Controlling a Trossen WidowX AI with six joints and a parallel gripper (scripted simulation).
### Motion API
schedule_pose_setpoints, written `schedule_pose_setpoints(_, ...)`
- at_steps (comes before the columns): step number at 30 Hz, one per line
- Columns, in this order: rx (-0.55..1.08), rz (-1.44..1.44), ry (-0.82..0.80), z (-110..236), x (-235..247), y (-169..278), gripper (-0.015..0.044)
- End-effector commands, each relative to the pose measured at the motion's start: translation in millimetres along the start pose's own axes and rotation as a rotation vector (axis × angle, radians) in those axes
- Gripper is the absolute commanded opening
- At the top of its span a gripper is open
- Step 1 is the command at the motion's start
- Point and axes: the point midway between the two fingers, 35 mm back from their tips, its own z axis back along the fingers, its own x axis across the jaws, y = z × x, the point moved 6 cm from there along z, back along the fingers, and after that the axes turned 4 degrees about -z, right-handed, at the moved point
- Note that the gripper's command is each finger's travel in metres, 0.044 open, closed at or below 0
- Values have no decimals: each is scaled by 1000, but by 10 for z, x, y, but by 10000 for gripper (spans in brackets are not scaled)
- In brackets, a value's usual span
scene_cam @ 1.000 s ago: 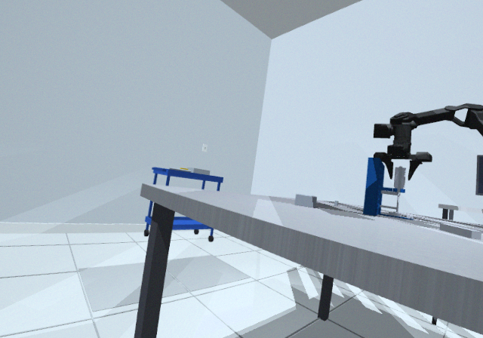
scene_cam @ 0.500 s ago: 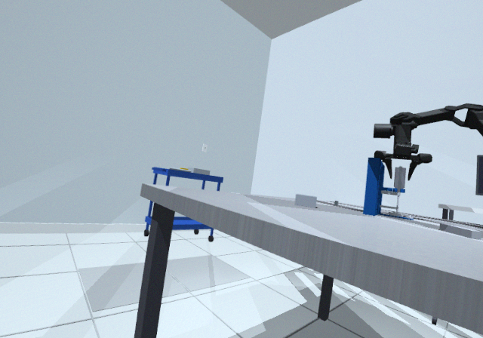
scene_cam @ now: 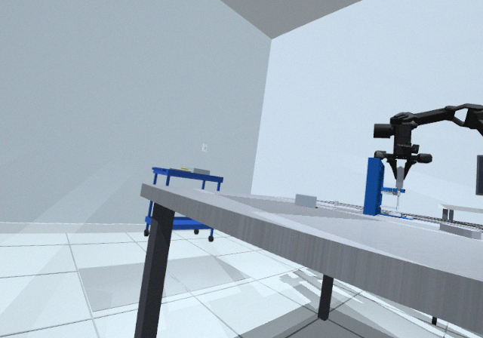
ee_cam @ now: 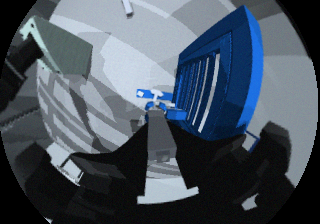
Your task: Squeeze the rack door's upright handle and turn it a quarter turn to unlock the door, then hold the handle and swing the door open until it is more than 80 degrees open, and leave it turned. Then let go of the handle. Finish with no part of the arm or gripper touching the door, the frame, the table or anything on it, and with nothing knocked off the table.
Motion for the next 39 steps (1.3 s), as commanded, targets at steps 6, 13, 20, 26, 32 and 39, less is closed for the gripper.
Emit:
schedule_pose_setpoints(6, 0, 2, -1, -2, 1, -1, 10)
schedule_pose_setpoints(13, 0, -109, -1, -1, 37, -26, 10)
schedule_pose_setpoints(20, 0, -247, -1, -1, 85, -59, 10)
schedule_pose_setpoints(26, 0, -361, -1, -1, 136, -98, 10)
schedule_pose_setpoints(32, 0, -472, -2, -1, 202, -152, 10)
schedule_pose_setpoints(39, 0, -593, -2, -2, 288, -232, 10)
